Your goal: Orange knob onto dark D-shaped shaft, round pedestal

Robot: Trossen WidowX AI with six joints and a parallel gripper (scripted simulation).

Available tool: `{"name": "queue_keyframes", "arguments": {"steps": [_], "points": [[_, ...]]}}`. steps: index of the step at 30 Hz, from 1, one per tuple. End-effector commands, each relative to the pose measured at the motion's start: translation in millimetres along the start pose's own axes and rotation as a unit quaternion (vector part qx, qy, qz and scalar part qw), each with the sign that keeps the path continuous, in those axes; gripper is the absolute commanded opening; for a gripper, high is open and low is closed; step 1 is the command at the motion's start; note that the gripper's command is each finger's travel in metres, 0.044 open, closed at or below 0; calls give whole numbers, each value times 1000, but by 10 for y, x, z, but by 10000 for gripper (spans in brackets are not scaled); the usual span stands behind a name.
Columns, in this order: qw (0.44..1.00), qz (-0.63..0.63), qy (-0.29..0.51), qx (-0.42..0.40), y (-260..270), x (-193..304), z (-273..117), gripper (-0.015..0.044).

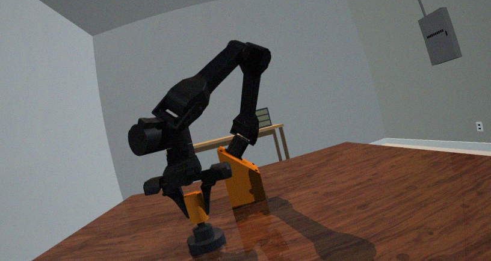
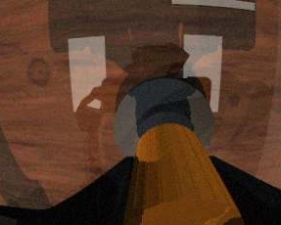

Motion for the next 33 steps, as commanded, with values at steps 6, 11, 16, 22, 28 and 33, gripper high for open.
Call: {"name": "queue_keyframes", "arguments": {"steps": [6, 11, 16, 22, 28, 33], "points": [[1000, -10, 1, -1, 3, 12, -45, 0], [995, -96, 1, -1, -7, -7, -31, 0], [995, -101, 1, -1, -14, -29, -18, 0], [995, -101, 1, -1, -5, -31, -27, 0], [995, -101, 1, -1, -2, -23, -23, 0], [995, -101, 1, -1, 3, -1, -15, 0]]}}
Point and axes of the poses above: the point midway between the two fingers, 35 mm back from their tips, its own z axis out along the fingers, its own y axis across the jaws, x = y × z, the point moved 1 cm from there along -z, back along the fingers, and after that the axes turned 1 degree about z, right-handed, at the moved point
